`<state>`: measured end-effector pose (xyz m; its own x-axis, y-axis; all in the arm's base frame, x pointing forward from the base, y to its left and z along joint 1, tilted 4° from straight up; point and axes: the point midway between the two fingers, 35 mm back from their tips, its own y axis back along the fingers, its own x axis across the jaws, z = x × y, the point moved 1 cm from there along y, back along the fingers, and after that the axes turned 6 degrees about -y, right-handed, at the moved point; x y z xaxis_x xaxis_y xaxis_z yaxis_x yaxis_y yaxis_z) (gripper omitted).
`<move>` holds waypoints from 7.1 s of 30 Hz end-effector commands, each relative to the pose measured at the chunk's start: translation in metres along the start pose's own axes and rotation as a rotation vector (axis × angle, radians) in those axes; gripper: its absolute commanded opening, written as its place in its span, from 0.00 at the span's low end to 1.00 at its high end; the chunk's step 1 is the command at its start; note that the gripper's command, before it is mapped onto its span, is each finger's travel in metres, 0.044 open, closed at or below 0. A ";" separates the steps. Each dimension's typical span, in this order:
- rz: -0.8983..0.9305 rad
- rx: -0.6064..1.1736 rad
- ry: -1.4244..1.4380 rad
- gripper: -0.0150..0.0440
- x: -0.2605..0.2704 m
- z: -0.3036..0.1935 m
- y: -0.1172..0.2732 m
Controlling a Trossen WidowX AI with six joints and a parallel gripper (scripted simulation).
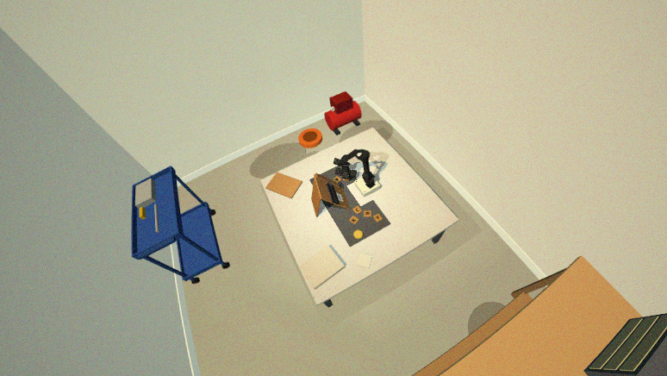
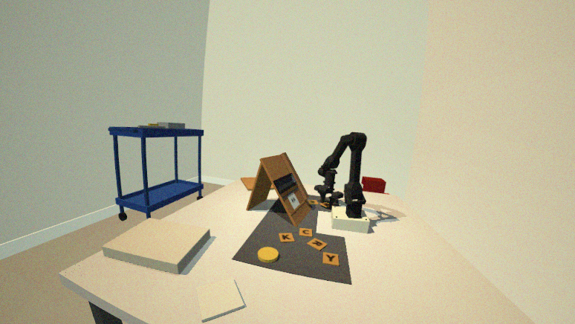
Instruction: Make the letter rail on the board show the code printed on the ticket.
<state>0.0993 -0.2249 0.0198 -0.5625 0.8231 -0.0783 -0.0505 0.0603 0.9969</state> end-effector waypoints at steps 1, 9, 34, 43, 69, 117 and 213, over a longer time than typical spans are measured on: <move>-0.006 0.004 0.000 0.25 0.000 0.000 0.003; -0.006 0.004 0.000 0.25 0.001 0.000 0.006; -0.006 0.003 0.000 0.25 0.003 0.001 0.015; -0.006 0.003 0.000 0.25 0.004 0.002 0.018; -0.268 0.063 -0.025 0.25 -0.058 0.023 0.061; -1.024 -0.207 -0.195 0.25 -0.147 0.143 0.264; -0.374 -0.925 -0.985 0.25 0.150 0.406 0.165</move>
<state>0.3333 0.1426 0.1868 0.3799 0.9196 0.1001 -0.8107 0.2789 0.5148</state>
